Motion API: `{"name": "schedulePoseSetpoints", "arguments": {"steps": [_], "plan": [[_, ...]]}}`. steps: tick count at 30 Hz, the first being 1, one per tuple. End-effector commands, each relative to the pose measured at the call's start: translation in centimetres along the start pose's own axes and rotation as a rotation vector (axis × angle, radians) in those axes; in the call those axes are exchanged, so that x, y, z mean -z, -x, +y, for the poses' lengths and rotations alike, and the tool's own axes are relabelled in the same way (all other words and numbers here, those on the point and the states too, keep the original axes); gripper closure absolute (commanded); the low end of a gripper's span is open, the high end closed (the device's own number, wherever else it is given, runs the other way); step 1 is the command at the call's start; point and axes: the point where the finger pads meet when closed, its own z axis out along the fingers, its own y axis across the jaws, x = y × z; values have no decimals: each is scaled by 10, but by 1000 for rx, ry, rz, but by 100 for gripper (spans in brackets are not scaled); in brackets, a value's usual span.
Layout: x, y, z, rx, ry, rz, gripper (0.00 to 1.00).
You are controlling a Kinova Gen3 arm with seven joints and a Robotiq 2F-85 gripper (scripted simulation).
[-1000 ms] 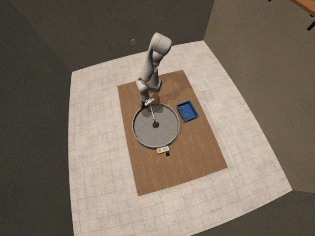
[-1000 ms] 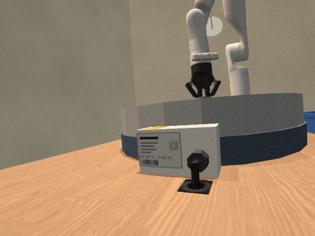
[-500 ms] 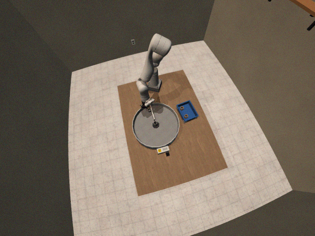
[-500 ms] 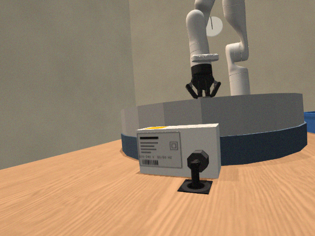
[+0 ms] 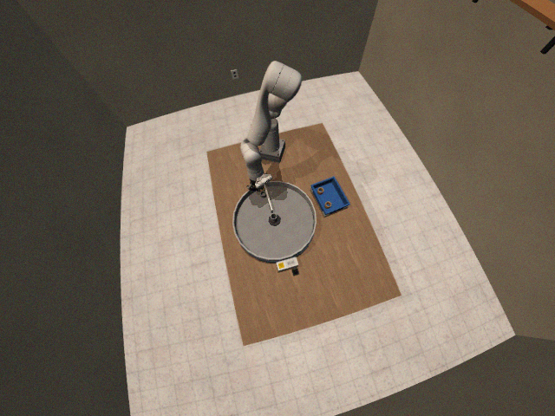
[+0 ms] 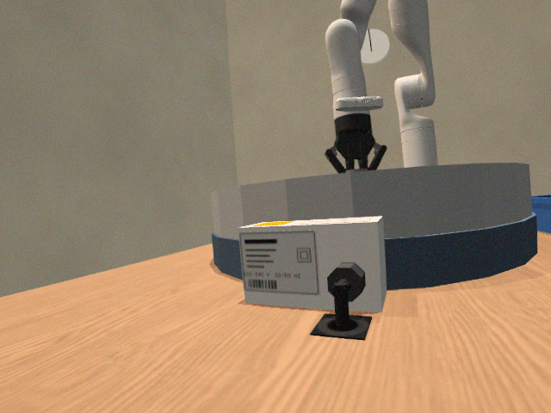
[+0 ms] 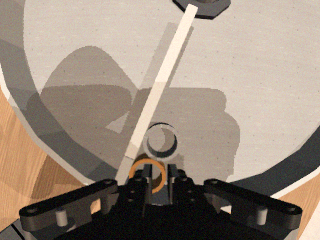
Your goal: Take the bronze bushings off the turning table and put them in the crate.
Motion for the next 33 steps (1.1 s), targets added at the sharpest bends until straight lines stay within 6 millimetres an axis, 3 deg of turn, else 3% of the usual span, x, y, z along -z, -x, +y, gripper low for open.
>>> {"name": "schedulePoseSetpoints", "arguments": {"steps": [1,33], "plan": [[0,0,0,-2,0,0,86],[-9,0,0,-2,0,0,86]]}}
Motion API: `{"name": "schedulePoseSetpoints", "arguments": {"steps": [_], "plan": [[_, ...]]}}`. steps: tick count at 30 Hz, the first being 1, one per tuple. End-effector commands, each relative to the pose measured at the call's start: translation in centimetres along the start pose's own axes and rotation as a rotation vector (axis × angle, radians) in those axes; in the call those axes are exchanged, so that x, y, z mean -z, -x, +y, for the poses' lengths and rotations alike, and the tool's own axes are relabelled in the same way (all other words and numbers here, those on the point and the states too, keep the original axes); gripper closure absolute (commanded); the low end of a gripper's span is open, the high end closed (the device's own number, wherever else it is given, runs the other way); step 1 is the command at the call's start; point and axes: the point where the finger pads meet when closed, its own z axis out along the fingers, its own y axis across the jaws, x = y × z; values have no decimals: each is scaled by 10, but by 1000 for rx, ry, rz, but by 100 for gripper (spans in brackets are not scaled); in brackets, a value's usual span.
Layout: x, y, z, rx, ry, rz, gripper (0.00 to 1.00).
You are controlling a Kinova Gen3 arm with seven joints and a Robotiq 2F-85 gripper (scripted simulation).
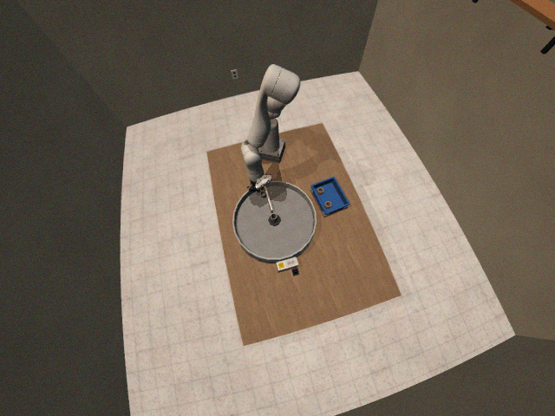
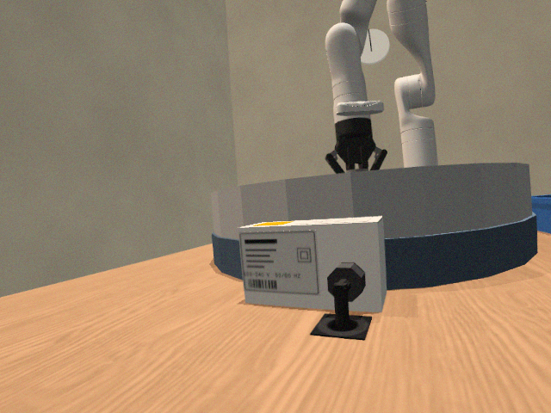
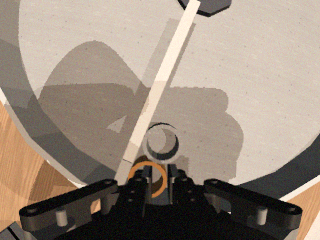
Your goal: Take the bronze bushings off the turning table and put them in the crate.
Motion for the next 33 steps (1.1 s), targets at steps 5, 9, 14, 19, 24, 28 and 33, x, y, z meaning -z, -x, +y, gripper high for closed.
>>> {"name": "schedulePoseSetpoints", "arguments": {"steps": [5,9,14,19,24,28,33], "plan": [[0,1,1,-2,0,-1,86],[0,1,0,-2,0,-1,100],[0,1,0,-2,0,-1,100],[0,1,0,-2,0,-1,100],[0,1,0,-2,0,-1,100],[0,1,2,-3,3,-1,100],[0,1,2,-3,3,-1,100]]}}
